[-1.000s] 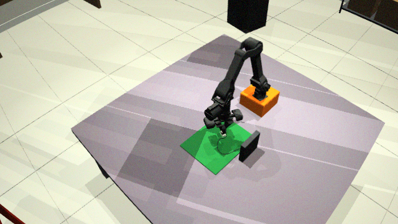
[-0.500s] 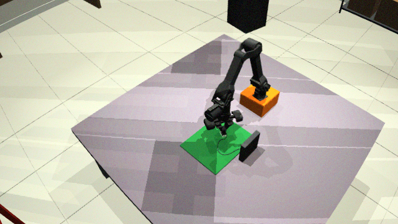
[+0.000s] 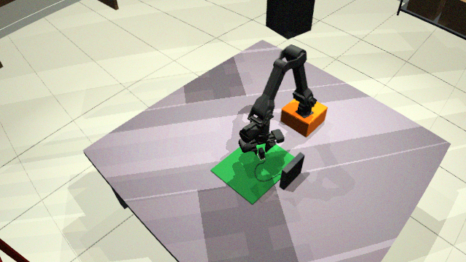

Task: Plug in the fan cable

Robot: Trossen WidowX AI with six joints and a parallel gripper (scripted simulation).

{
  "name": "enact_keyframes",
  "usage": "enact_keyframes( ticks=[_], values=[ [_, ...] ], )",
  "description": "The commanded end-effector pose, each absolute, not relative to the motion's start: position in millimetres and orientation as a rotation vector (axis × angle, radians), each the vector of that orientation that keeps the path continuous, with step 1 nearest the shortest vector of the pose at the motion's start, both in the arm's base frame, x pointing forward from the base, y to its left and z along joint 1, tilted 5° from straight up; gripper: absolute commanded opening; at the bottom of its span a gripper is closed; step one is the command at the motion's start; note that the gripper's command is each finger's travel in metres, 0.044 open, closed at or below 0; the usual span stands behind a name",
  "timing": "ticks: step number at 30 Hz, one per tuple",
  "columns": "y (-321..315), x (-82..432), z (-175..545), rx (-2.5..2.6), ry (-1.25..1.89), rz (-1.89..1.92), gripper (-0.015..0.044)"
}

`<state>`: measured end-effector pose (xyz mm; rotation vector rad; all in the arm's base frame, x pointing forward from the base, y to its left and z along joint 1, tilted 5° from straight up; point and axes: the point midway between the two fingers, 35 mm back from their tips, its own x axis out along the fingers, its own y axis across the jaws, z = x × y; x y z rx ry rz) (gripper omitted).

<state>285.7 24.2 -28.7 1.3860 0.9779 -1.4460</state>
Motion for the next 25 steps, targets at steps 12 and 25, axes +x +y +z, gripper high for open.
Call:
enact_keyframes(
  ticks=[12,25],
  values=[
    [28,285,26,1.383,0.978,-1.443,0.0260],
    [-90,258,35,1.375,0.971,-1.448,0.0260]
  ],
)
